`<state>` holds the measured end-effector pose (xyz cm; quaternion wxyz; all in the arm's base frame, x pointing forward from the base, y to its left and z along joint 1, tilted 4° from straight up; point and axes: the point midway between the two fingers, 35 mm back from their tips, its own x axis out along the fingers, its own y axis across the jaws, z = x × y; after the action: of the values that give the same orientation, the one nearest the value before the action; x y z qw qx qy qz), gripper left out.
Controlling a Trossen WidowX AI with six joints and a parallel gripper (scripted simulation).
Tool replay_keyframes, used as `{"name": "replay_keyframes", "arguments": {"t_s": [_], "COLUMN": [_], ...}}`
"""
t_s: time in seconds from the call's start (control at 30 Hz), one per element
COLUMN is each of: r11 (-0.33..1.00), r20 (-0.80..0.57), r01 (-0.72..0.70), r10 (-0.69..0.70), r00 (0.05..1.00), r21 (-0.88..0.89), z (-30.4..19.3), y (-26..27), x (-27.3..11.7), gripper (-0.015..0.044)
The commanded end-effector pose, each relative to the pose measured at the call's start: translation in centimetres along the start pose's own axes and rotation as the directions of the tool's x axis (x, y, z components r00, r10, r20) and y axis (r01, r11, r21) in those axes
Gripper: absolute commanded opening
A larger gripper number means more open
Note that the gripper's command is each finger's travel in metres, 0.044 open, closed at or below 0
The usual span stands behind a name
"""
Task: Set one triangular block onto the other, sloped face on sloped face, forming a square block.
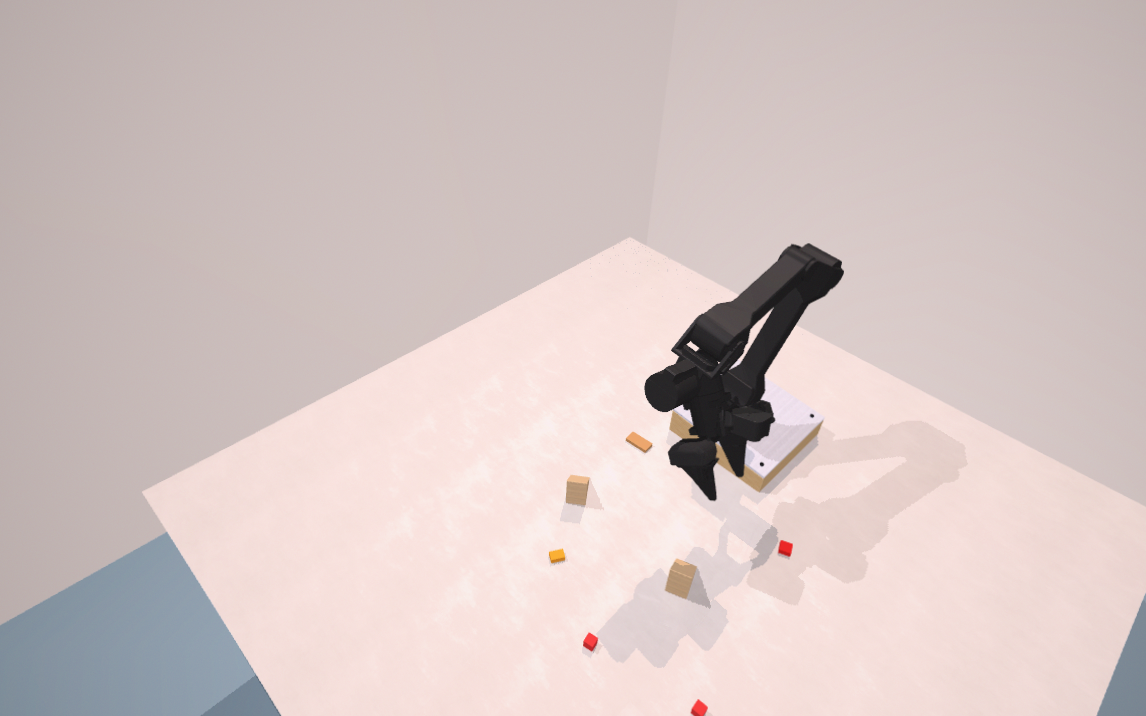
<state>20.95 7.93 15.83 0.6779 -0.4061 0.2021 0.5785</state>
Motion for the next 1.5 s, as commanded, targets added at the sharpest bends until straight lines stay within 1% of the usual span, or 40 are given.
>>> {"name": "replay_keyframes", "arguments": {"t_s": [0.0, 0.13, 0.33, 0.5, 0.67, 0.73, 1.2, 1.47], "r11": [0.834, 0.622, 0.325, 0.037, -0.245, -0.266, -0.266, -0.266], "r20": [-0.172, -0.265, -0.366, -0.453, -0.536, -0.543, -0.543, -0.541], "r01": [-0.292, -0.429, -0.523, -0.540, -0.489, -0.482, -0.482, -0.482], "r10": [0.238, 0.342, 0.436, 0.498, 0.541, 0.543, 0.543, 0.554], "r00": [0.956, 0.901, 0.822, 0.740, 0.648, 0.640, 0.640, 0.633], "r21": [-0.468, -0.655, -0.788, -0.841, -0.837, -0.835, -0.835, -0.835], "z": [-0.6, -1.1, -1.6, -2.1, -2.6, -2.6, -2.6, -3.3], "y": [-5.1, -7.4, -9.4, -10.8, -11.7, -11.8, -11.8, -11.2], "x": [1.4, 3.0, 5.2, 7.5, 9.9, 10.1, 10.2, 11.0], "gripper": [0.0440, 0.0440, 0.0440, 0.0440, 0.0440, 0.0440, 0.0440, 0.0440]}}
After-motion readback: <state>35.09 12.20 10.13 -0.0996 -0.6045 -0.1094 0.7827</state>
